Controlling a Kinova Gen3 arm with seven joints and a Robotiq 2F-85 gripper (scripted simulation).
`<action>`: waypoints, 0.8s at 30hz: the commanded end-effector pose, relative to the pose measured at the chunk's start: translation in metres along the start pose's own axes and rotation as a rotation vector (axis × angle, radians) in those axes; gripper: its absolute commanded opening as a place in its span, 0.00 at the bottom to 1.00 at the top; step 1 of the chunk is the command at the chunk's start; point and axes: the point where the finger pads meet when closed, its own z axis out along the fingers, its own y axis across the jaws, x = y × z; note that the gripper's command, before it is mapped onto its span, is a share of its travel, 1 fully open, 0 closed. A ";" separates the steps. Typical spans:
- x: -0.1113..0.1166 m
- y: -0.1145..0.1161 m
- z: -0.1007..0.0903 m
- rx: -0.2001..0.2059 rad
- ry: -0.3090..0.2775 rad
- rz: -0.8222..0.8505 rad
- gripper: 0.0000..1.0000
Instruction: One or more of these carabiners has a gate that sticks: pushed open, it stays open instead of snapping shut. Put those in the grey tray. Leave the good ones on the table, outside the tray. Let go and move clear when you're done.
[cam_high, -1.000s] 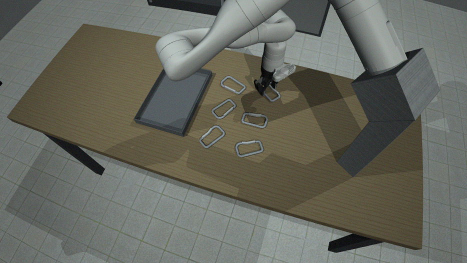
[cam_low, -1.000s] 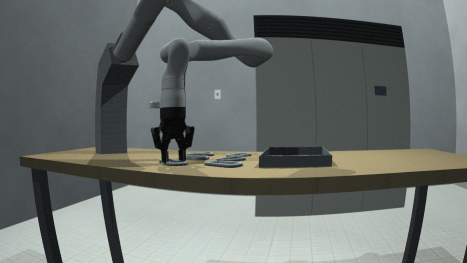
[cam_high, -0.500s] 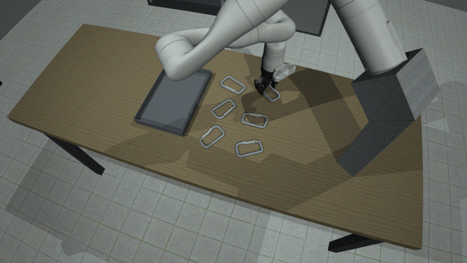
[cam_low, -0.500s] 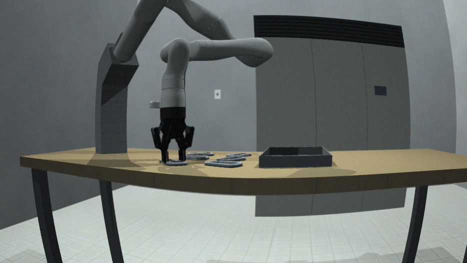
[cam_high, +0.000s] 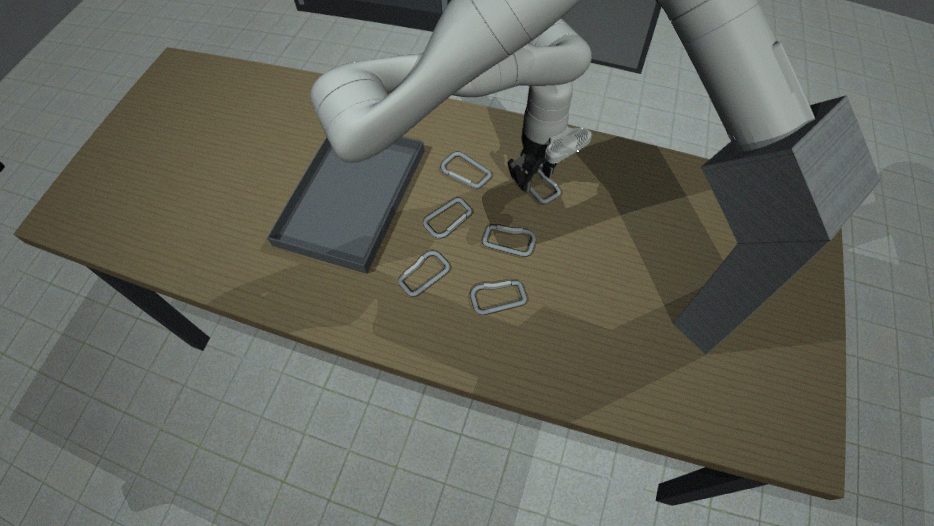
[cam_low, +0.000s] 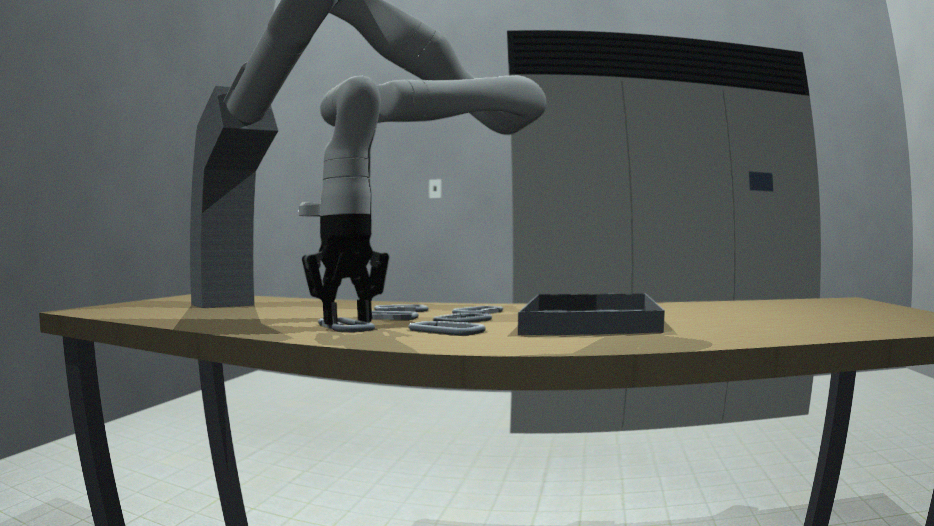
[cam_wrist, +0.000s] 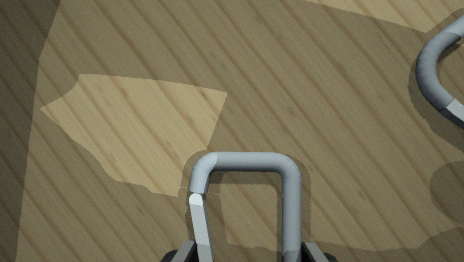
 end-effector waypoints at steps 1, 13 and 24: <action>0.000 0.000 0.000 0.000 0.000 0.000 0.57; 0.000 0.000 0.000 0.000 0.000 0.000 0.55; 0.000 0.000 -0.001 0.000 0.000 0.000 0.55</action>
